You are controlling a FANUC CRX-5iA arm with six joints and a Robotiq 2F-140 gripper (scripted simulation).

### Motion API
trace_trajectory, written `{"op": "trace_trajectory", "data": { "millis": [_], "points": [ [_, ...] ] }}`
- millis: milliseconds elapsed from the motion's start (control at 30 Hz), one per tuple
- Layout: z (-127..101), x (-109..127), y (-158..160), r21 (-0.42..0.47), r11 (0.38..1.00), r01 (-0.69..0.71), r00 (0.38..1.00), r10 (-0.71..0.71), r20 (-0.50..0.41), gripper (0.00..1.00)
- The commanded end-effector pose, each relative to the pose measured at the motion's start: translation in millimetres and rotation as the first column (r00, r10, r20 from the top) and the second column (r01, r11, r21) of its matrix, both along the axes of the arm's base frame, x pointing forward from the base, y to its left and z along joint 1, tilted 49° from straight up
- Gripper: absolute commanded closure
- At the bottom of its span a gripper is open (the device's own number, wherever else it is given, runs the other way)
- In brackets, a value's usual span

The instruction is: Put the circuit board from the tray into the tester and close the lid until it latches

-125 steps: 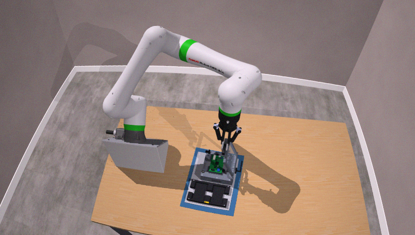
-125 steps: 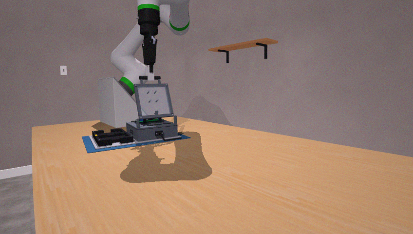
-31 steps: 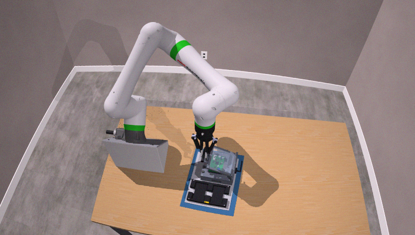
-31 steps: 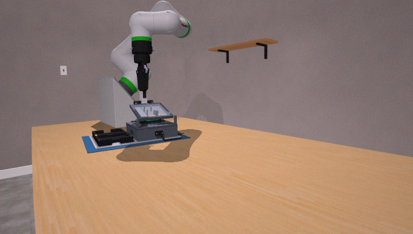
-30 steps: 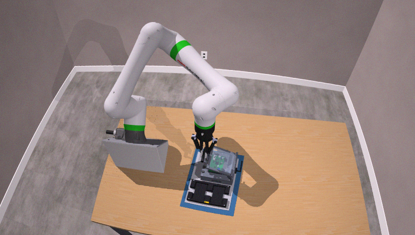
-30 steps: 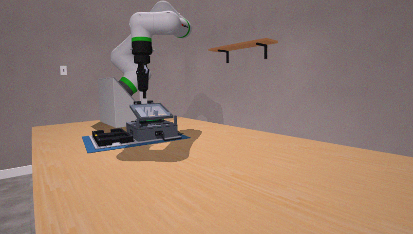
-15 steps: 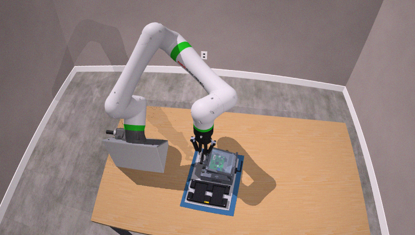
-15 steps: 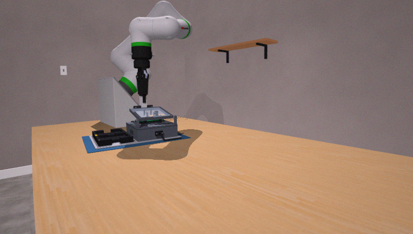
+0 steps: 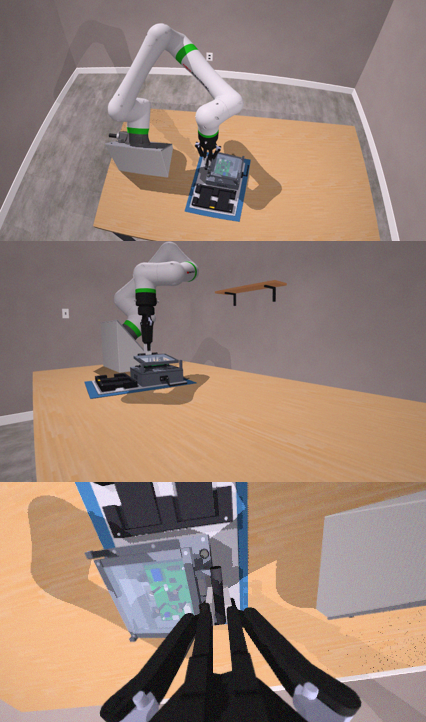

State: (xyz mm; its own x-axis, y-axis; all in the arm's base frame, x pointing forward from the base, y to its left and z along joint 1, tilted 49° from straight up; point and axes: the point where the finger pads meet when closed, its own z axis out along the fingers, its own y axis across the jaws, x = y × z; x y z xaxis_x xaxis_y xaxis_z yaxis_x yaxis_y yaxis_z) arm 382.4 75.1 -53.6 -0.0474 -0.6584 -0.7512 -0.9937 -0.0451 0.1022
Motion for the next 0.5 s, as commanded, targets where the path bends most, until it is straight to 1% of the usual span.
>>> {"op": "trace_trajectory", "data": {
  "millis": [0,467],
  "points": [
    [-2.3,-0.7,2.5,0.0,1.0,0.0,1.0,0.0,0.0,1.0],
    [-7.7,-1.8,8.8,0.0,1.0,0.0,1.0,0.0,0.0,1.0]
  ]
}}
